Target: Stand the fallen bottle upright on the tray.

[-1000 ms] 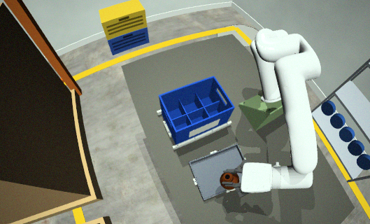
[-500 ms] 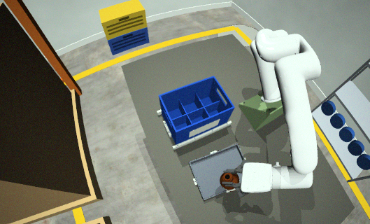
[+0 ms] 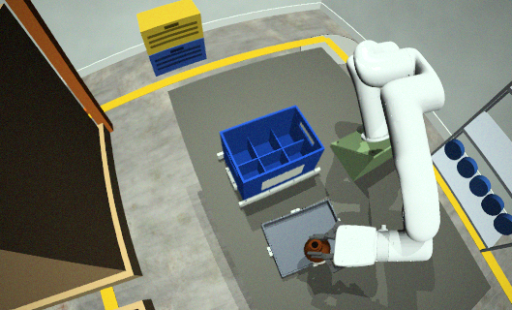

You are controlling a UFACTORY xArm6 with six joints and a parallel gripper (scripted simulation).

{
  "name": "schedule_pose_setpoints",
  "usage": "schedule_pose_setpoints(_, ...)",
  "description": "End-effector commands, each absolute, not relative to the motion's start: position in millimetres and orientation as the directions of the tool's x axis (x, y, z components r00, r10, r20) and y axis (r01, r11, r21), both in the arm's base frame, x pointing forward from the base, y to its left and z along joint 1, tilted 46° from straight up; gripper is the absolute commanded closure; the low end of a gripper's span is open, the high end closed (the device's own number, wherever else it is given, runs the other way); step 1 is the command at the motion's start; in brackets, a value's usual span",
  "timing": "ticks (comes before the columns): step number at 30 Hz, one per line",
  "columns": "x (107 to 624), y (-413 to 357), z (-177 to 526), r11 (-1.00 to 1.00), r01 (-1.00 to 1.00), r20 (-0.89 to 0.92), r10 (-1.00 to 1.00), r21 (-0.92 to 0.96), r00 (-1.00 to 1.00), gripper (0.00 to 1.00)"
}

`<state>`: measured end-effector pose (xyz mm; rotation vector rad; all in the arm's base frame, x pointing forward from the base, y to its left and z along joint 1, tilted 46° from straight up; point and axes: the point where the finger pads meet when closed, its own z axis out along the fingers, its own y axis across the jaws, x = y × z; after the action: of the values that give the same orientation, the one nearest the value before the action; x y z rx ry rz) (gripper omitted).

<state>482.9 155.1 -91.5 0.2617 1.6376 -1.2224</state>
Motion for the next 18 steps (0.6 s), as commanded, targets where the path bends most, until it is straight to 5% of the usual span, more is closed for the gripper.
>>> schedule_pose_setpoints(1,483.8,156.7,-90.2,0.461,0.673,-0.814,-0.389,-0.578,-0.432,1.0)
schedule_pose_setpoints(18,483.2,157.1,-90.7,0.461,0.673,-0.803,-0.467,-0.578,-0.369,1.0)
